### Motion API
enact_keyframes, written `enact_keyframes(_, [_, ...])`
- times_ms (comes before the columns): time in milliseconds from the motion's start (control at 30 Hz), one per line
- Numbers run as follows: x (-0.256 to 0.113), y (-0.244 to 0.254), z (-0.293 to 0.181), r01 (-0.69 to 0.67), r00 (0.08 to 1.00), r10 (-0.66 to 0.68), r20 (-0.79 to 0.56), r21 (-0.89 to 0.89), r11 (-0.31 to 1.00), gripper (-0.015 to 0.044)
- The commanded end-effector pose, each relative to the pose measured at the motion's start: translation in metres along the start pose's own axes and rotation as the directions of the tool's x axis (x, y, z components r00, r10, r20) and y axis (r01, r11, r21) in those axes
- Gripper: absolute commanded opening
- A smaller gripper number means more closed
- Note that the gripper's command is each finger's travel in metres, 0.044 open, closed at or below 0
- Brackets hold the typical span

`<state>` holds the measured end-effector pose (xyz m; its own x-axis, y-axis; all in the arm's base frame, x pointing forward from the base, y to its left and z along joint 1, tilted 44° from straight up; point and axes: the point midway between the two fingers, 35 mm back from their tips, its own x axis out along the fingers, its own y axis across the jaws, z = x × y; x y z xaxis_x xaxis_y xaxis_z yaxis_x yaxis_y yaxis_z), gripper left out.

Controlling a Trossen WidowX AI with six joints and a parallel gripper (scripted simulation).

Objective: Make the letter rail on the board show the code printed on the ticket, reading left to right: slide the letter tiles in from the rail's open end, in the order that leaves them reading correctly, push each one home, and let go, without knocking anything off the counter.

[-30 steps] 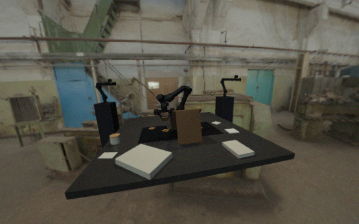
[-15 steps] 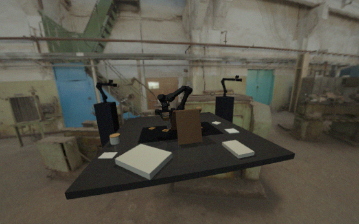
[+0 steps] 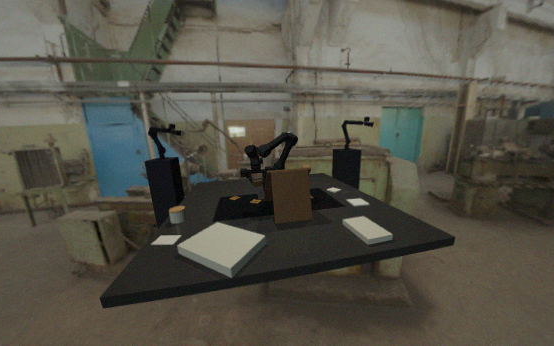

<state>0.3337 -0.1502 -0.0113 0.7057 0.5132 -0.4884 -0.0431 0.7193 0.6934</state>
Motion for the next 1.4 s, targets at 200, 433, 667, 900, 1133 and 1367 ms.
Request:
enact_keyframes(200, [-0.002,0.006,0.003,0.005,1.0,-0.005,0.006,-0.007,1.0,0.0])
enact_keyframes(433, [-0.002,0.01,0.003,0.005,1.0,-0.005,0.006,-0.007,1.0,0.0])
enact_keyframes(667, [-0.002,0.013,0.003,0.005,1.0,-0.005,0.006,-0.006,1.0,0.0])
enact_keyframes(900, [-0.002,0.017,0.003,0.005,1.0,-0.005,0.006,-0.006,1.0,0.0])
enact_keyframes(1133, [-0.001,0.02,0.003,0.005,1.0,-0.005,0.005,-0.006,1.0,0.0])
enact_keyframes(1367, [-0.001,0.024,0.003,0.005,1.0,-0.005,0.005,-0.006,1.0,0.0])
